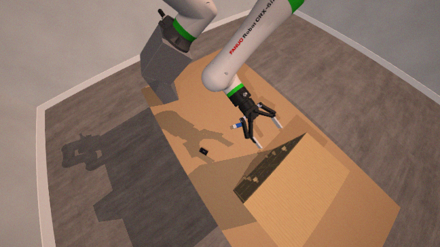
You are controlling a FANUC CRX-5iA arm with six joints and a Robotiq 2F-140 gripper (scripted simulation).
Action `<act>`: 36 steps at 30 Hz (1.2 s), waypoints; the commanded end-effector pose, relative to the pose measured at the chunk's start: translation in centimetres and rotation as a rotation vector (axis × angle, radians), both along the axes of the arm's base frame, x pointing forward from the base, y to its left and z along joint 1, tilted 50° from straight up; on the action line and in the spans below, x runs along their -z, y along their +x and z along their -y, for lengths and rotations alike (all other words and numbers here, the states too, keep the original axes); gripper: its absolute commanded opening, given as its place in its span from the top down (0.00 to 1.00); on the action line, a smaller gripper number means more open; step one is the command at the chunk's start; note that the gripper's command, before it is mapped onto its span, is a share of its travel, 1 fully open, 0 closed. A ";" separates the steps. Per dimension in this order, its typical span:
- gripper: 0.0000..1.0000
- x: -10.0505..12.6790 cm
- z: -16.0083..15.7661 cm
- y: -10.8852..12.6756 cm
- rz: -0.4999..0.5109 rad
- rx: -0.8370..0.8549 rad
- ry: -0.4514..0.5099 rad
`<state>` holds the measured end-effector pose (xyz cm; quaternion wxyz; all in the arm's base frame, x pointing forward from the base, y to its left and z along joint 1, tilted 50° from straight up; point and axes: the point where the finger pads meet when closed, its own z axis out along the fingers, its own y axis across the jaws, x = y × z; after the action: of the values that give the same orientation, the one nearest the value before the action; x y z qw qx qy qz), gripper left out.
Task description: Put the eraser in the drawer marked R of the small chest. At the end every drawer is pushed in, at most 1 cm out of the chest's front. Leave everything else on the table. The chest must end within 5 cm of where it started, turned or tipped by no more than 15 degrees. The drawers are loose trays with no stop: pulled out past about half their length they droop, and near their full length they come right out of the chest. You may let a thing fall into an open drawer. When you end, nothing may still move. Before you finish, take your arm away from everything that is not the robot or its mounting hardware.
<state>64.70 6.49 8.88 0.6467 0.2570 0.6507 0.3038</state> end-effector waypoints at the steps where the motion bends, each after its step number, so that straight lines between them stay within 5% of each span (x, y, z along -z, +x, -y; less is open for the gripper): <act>1: 0.00 0.0 0.0 0.0 0.000 0.000 0.000; 36: 0.00 -0.3 0.4 -1.0 -0.066 -0.070 -0.006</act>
<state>64.12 6.26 9.04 0.6300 0.2489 0.6671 0.3099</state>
